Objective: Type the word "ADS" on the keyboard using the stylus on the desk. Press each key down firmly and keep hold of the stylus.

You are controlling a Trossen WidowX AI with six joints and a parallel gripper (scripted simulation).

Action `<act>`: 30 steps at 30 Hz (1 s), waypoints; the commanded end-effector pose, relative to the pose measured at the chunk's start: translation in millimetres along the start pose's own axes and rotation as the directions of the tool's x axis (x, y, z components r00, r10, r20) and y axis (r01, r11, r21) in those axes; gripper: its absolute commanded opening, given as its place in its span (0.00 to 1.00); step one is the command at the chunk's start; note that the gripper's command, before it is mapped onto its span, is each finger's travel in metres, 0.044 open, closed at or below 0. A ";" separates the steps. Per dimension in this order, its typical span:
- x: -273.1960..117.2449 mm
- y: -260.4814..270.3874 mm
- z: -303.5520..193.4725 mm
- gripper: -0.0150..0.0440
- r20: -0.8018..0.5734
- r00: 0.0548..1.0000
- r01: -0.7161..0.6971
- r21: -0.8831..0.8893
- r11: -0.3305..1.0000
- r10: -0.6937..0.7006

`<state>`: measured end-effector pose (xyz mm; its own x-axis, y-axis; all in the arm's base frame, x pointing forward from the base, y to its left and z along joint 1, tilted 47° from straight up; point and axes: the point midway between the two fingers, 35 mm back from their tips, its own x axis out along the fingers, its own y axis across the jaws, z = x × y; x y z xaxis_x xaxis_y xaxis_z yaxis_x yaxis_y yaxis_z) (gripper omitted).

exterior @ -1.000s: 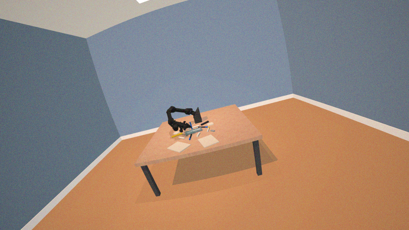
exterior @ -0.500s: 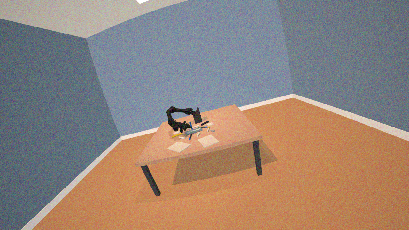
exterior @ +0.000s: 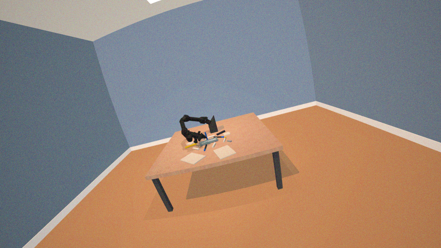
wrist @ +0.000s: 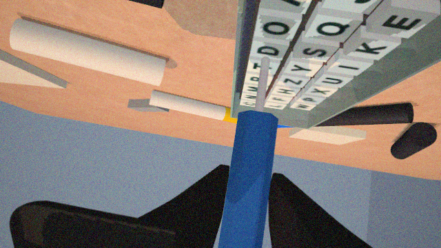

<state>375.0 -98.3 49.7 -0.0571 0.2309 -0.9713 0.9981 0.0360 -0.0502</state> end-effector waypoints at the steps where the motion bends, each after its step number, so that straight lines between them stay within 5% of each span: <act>1: 2.1 -0.7 3.2 0.39 0.003 1.000 0.004 -0.002 1.000 -0.004; 30: -9.4 -1.5 -17.5 0.39 0.002 1.000 0.004 -0.002 1.000 -0.004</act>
<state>373.9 -95.6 51.0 -0.0645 0.2289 -0.9713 0.9976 0.0393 -0.0570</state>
